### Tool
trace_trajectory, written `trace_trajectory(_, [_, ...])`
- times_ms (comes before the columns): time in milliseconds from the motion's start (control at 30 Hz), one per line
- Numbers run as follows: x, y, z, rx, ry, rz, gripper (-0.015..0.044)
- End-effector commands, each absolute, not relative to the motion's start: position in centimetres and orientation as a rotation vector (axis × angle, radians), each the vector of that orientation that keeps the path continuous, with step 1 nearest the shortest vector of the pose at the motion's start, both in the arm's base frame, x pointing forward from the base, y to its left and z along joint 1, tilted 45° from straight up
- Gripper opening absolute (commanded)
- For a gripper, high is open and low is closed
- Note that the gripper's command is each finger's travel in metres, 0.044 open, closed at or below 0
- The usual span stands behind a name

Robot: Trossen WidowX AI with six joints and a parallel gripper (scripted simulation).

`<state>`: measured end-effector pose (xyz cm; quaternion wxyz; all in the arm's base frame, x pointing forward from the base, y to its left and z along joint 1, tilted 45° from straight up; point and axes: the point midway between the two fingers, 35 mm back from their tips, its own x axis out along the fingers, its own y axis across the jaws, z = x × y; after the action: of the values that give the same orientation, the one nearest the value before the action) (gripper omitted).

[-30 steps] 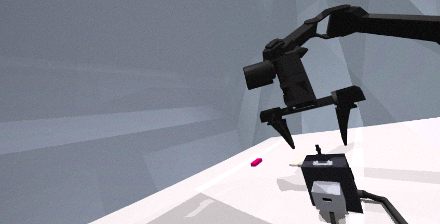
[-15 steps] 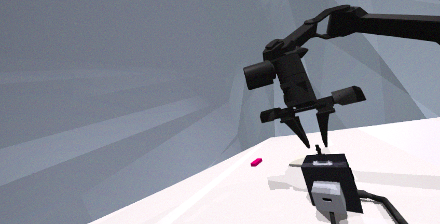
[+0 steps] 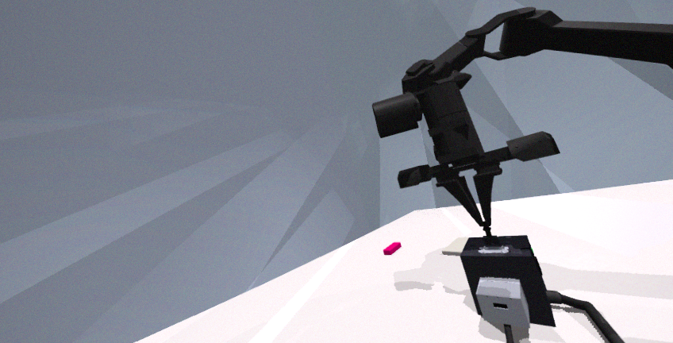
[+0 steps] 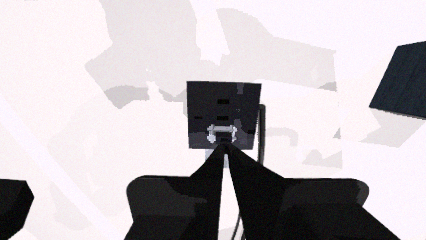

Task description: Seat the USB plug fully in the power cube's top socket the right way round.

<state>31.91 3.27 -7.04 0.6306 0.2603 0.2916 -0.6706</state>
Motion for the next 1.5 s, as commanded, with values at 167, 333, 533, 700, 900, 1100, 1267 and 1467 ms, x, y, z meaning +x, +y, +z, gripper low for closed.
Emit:
trace_trajectory(167, [31.9,3.3,-7.0,0.596,0.668,-1.535,0.0])
trace_trajectory(333, [31.9,3.5,-6.8,0.596,0.668,-1.535,0.0])
trace_trajectory(533, [32.0,3.8,-6.5,0.596,0.668,-1.535,0.0])
trace_trajectory(700, [32.0,4.0,-6.3,0.596,0.668,-1.535,0.0])
trace_trajectory(900, [32.0,4.3,-6.0,0.596,0.668,-1.535,0.0])
trace_trajectory(1100, [32.0,4.6,-5.7,0.596,0.668,-1.535,0.0])
trace_trajectory(1267, [32.1,4.8,-5.5,0.596,0.668,-1.535,0.0])
trace_trajectory(1467, [32.1,5.1,-5.2,0.597,0.669,-1.535,0.0])
